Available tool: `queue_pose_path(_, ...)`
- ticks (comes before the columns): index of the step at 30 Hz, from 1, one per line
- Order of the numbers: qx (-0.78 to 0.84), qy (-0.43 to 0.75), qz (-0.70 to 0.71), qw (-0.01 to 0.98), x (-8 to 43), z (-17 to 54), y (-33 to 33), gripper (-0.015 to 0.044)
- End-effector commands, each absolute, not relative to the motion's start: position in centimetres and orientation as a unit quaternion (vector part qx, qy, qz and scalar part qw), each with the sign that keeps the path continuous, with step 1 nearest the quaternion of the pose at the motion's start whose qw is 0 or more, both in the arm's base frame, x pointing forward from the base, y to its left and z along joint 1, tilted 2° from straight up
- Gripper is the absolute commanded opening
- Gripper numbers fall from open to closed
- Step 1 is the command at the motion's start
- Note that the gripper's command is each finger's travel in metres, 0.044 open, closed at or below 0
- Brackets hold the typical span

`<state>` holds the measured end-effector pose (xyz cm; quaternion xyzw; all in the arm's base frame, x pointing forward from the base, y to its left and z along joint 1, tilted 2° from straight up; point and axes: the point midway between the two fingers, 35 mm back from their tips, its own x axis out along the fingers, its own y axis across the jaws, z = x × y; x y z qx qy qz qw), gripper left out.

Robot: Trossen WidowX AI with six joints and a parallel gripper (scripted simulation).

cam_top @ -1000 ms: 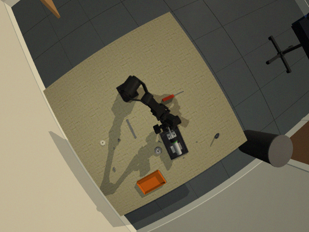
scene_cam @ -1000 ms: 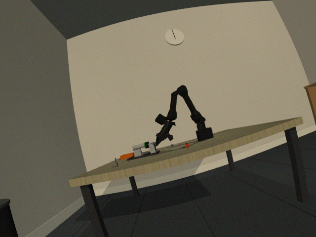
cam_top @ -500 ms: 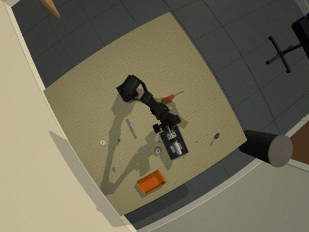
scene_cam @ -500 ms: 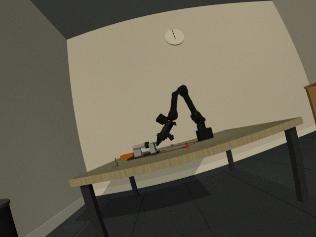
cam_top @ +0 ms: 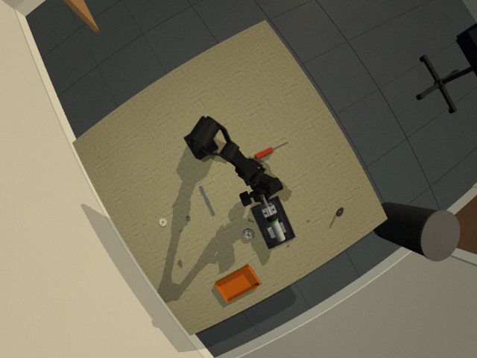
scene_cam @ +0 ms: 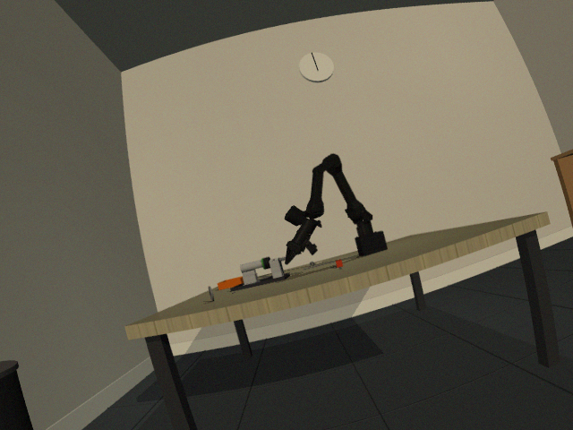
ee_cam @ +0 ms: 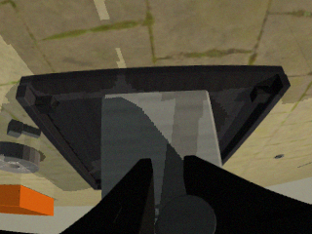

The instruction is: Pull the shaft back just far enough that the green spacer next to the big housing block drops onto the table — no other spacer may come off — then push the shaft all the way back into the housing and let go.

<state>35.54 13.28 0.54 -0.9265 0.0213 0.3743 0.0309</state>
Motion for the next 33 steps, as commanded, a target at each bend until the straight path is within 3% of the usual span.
queue_pose_path(1,-0.927,0.021,0.374,0.032,35.54,0.55,13.3,0.0)
queue_pose_path(33,-0.926,0.021,0.374,0.032,35.24,0.54,13.32,0.0)
